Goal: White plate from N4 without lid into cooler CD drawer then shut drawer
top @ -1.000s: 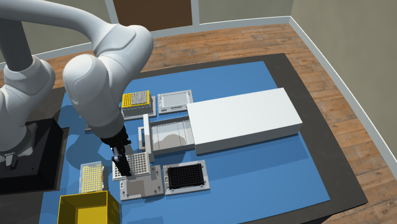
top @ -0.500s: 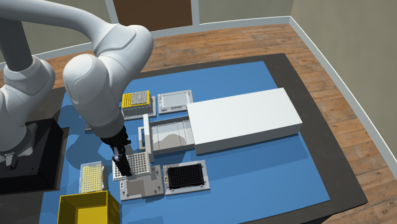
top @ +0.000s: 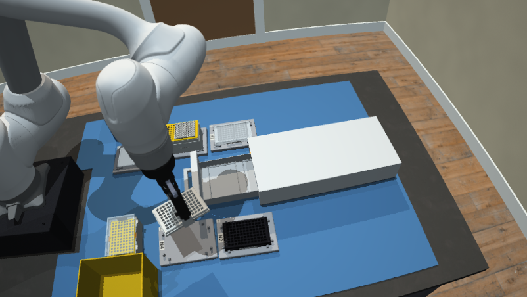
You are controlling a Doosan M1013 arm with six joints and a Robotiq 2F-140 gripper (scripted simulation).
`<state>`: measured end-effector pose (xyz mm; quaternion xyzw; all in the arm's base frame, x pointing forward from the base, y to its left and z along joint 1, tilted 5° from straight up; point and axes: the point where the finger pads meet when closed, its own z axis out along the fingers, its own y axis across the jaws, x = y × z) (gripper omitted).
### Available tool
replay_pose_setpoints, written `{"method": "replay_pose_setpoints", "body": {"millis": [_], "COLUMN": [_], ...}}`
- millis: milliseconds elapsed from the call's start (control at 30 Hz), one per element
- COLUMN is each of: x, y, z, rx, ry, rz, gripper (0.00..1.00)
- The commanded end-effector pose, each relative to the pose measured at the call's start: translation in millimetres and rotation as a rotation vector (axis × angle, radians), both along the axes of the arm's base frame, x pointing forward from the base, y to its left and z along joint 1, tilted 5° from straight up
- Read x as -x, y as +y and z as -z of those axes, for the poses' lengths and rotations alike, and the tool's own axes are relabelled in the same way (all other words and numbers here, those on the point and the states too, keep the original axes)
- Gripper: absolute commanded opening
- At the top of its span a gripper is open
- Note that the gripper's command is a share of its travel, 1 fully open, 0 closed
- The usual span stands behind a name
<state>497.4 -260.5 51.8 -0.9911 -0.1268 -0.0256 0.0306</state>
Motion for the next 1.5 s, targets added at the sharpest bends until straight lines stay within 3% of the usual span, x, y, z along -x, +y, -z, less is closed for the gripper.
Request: {"method": "replay_pose_setpoints", "body": {"millis": [0, 1167, 1467], "x": [-8.1, -66.9, -83.9], "y": [6.3, 64.1, 80.9], "z": [-1.9, -8.6, -10.5], "rx": [0.0, 0.044, 0.044], "ry": [-0.007, -0.08, -0.08], "rz": [-0.118, -1.148, -1.148], "gripper": [0.0, 0.0, 0.0]}}
